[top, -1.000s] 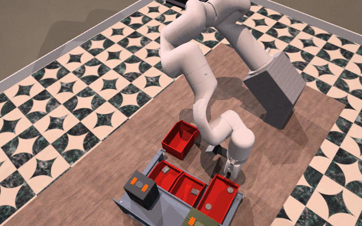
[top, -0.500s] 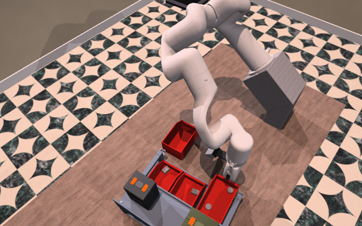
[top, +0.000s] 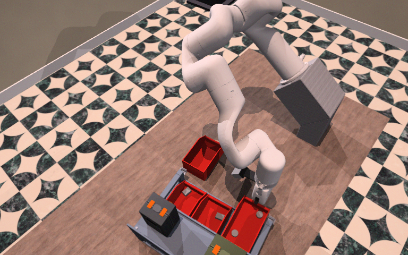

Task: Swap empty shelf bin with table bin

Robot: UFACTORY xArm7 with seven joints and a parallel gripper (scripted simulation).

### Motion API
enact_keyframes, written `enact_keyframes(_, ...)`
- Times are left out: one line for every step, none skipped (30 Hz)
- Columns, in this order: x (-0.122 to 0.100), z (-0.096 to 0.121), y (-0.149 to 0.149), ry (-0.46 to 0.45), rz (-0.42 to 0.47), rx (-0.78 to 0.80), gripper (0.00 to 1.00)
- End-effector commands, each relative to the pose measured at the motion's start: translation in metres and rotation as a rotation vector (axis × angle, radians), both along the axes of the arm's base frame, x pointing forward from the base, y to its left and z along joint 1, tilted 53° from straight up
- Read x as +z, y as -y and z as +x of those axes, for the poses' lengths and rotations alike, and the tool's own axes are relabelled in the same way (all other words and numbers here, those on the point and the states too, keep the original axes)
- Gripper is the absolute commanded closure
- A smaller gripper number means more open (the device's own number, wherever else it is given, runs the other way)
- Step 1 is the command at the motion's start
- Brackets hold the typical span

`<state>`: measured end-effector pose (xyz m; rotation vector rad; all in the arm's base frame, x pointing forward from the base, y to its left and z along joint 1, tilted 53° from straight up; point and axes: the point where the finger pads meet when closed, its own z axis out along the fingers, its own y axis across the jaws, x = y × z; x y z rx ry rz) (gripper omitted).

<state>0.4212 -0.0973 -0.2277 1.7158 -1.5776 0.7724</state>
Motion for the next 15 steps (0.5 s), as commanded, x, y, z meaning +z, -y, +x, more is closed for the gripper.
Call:
enact_keyframes(0.0001,0.0013,-0.0025,0.002,0.003,0.003,1.00)
enact_keyframes(0.0001,0.0013,-0.0025,0.002,0.003,0.003,1.00)
enact_keyframes(0.0001,0.0014,-0.0025,0.002,0.003,0.003,1.00)
enact_keyframes(0.0000,0.0014,-0.0026,0.002,0.003,0.003,1.00)
enact_keyframes(-0.0001,0.0015,-0.0026,0.002,0.003,0.003,1.00)
enact_keyframes(-0.0001,0.0015,-0.0026,0.002,0.003,0.003,1.00)
enact_keyframes(-0.0001,0.0015,-0.0026,0.002,0.003,0.003,1.00)
enact_keyframes(-0.0002,0.0016,-0.0027,0.002,0.003,0.003,1.00)
enact_keyframes(-0.0003,0.0018,-0.0028,0.002,0.003,0.003,1.00)
enact_keyframes(-0.0004,0.0019,-0.0029,0.002,0.003,0.003,1.00)
enact_keyframes(-0.0006,0.0021,-0.0030,0.002,0.003,0.003,1.00)
enact_keyframes(-0.0007,0.0023,-0.0031,0.002,0.003,0.003,1.00)
enact_keyframes(-0.0009,0.0024,-0.0032,0.002,0.003,0.003,1.00)
enact_keyframes(-0.0010,0.0025,-0.0033,0.002,0.003,0.003,1.00)
enact_keyframes(-0.0010,0.0026,-0.0033,0.002,0.003,0.003,1.00)
